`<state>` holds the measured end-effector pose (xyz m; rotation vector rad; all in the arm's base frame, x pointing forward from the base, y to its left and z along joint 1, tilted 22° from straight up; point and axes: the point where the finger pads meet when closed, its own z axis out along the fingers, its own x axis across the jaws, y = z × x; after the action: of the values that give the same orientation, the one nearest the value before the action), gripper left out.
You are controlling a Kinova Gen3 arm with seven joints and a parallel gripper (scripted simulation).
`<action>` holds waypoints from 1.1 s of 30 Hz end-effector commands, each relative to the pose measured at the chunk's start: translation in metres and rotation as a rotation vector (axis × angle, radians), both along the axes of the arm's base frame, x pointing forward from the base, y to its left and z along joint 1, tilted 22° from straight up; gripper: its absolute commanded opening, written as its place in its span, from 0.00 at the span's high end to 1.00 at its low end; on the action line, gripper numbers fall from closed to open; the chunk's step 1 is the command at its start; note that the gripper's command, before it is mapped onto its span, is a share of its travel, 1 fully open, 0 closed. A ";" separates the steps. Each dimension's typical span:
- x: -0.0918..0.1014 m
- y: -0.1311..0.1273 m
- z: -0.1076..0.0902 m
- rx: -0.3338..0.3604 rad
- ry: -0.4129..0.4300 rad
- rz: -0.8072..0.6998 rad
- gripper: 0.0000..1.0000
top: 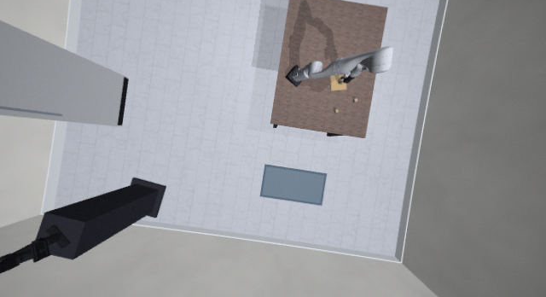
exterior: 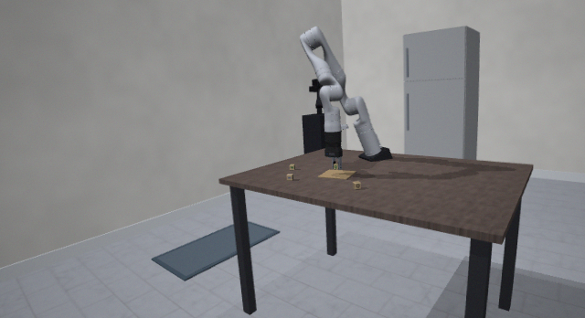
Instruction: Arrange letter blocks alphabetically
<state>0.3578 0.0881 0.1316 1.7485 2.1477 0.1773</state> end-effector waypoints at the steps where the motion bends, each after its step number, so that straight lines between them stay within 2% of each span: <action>1: 0.000 0.000 -0.015 -0.001 0.011 0.001 0.51; 5: 0.002 0.000 -0.019 -0.001 0.011 0.001 0.51; 33: 0.005 0.000 -0.017 0.003 0.006 0.000 0.51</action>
<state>0.3602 0.0872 0.1145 1.7529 2.1529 0.1679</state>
